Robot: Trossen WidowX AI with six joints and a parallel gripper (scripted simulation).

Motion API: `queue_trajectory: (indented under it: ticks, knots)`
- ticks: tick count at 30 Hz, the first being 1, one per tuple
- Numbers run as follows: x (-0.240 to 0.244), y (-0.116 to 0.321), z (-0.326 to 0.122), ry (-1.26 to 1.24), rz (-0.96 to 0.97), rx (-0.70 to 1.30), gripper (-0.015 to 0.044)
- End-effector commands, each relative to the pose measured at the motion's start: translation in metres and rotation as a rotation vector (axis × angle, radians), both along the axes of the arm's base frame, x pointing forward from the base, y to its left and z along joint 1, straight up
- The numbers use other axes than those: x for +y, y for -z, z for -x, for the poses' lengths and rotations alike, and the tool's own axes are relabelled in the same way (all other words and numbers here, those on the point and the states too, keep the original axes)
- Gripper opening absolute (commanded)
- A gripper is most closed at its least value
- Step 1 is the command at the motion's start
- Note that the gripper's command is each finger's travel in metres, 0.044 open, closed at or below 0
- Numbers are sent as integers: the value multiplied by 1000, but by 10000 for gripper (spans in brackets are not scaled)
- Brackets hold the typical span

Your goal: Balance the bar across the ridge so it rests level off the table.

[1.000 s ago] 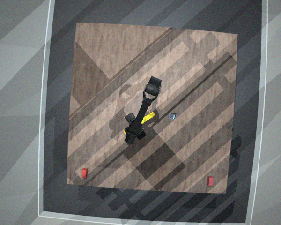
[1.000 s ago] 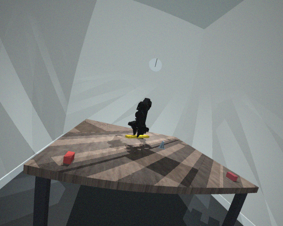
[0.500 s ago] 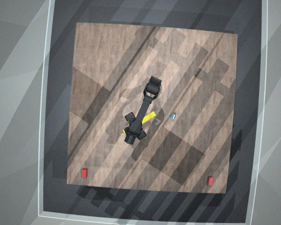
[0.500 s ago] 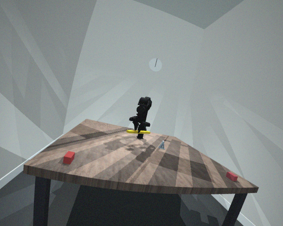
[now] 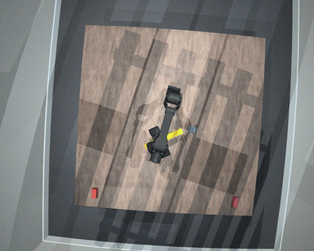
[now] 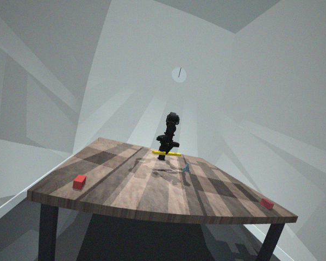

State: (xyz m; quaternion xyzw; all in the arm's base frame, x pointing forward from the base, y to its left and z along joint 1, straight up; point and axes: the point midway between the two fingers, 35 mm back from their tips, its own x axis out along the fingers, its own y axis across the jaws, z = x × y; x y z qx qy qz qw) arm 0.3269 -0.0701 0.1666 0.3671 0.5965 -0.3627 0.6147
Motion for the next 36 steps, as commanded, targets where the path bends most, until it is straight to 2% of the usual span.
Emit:
queue_trajectory:
  ticks: [1, 36]
  knots:
    - [14, -2, 0, 39, -4, -6, 0]
    - [146, -2, 35, 459, -27, -3, 0]
